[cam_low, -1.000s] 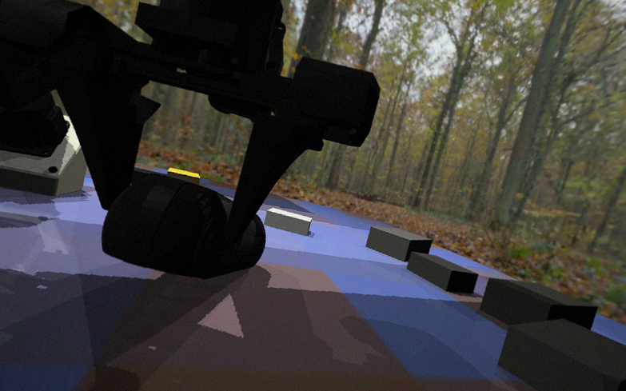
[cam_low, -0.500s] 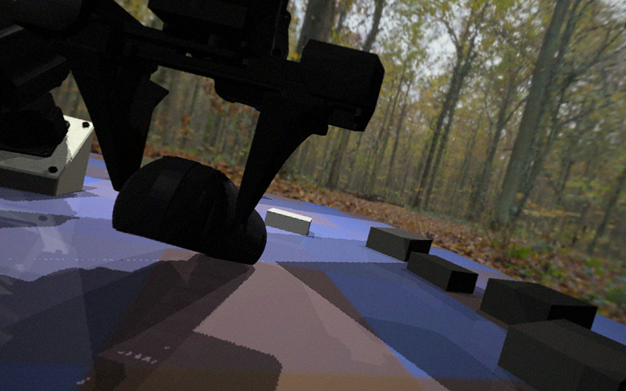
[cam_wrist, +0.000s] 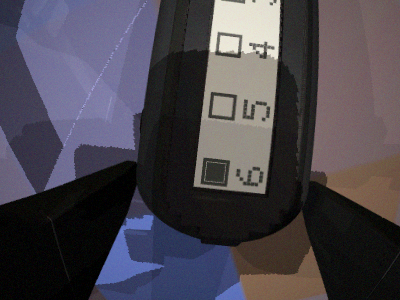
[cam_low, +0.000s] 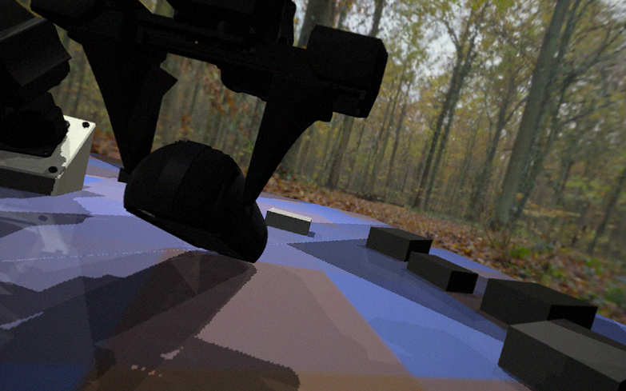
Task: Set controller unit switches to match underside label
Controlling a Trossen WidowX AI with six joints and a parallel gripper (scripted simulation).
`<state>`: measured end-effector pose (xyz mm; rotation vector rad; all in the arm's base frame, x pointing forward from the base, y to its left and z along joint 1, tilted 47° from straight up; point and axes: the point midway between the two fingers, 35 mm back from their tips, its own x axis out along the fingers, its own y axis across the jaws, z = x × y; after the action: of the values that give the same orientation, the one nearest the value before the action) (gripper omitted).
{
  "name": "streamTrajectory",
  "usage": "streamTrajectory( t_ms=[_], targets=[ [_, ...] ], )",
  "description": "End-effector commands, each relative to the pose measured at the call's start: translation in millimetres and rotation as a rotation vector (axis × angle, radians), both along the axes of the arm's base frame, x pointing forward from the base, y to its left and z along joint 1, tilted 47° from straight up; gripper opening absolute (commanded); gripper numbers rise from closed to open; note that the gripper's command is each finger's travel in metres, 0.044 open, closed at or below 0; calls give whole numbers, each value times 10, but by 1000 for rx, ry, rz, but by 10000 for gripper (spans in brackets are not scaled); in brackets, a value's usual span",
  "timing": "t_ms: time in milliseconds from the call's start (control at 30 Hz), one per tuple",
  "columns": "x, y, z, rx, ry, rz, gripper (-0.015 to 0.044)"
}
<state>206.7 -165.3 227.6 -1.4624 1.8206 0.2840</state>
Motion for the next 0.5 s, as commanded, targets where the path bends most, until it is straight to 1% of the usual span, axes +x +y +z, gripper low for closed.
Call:
streamTrajectory(
  t_ms=[0,467],
  targets=[
    [27,54,-3,8,-7,2,336],
    [63,162,3,9,-6,2,336]
  ],
)
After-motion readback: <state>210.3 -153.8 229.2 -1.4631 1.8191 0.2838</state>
